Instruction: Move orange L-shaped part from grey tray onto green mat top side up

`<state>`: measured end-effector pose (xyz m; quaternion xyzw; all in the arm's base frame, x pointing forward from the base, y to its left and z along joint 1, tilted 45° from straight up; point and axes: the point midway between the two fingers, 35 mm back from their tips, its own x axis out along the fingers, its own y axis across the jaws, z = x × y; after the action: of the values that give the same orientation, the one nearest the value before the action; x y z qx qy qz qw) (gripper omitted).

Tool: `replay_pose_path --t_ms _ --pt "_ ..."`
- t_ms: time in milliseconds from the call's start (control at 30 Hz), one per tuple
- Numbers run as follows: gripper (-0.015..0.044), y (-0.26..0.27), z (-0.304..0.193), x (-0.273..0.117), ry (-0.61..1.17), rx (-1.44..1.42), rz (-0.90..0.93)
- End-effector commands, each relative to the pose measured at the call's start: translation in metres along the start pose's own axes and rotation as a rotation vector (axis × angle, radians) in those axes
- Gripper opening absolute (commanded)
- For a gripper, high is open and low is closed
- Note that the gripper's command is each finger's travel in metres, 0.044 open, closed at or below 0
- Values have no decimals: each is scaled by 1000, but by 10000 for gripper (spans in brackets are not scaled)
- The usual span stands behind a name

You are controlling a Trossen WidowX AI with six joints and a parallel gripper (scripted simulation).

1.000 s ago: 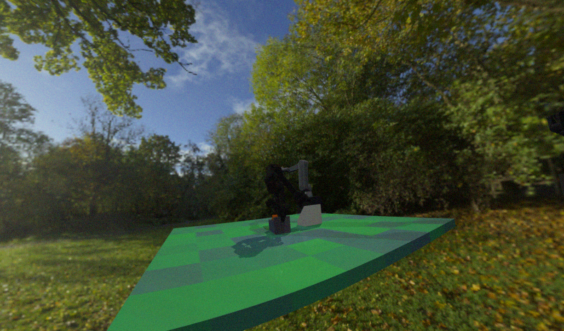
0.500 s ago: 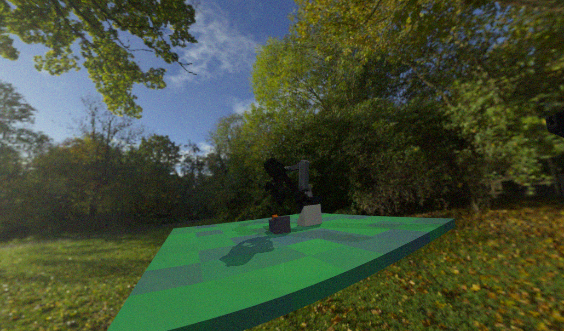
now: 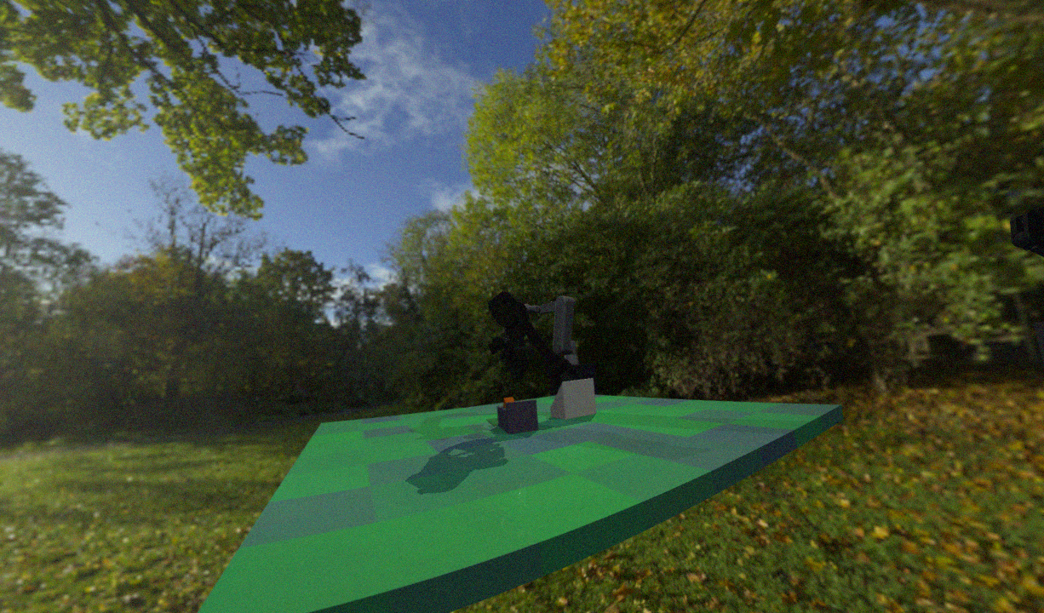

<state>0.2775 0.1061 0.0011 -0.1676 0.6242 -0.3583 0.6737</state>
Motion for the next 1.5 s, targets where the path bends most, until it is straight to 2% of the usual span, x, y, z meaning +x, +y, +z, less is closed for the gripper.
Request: replay_pose_path --t_ms 0,333,433,467,1033,1467 --pt "180 0 0 0 -2 -2 2" --pt "180 0 0 0 -2 -2 2" --pt "259 -4 1 -1 -1 -89 1" --pt "280 -7 2 -1 -1 -147 1" --pt "280 -79 9 0 28 -1560 1" --pt "280 -79 9 6 28 -1574 1"
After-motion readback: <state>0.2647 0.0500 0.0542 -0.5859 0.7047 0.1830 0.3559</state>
